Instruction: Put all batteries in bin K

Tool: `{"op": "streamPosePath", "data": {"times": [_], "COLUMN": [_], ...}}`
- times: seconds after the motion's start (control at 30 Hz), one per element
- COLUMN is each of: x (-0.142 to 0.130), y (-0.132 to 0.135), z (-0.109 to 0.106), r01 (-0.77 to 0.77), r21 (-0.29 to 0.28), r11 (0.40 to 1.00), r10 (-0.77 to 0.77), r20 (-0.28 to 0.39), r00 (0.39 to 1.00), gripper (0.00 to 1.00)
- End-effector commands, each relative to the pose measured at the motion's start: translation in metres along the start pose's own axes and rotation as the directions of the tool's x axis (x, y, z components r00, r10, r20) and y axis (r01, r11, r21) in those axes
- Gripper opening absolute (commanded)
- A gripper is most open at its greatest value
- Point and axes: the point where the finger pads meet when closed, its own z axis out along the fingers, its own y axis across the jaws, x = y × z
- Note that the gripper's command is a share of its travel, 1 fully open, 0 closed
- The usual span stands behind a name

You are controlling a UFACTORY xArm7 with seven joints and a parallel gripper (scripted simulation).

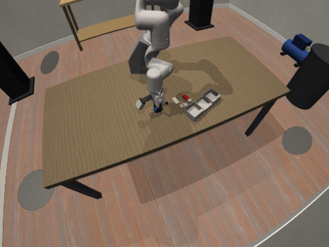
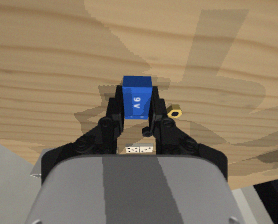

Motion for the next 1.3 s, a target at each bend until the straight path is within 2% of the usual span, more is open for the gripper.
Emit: {"op": "streamPosePath", "data": {"times": [0.0,0.47,0.97,1.27], "x": [0.001,0.001,0.001,0.001], "y": [-0.001,-0.001,-0.001,-0.001], "z": [-0.001,-0.004,-0.054,-0.061], "r01": [0.000,0.000,0.000,0.000], "r21": [0.002,0.002,0.002,0.002], "r11": [1.000,1.000,1.000,1.000], "r10": [0.000,0.000,0.000,0.000], "r20": [-0.003,-0.003,-0.003,-0.003], "r00": [1.000,1.000,1.000,1.000], "gripper": [0.00,0.00,0.00,0.00]}}
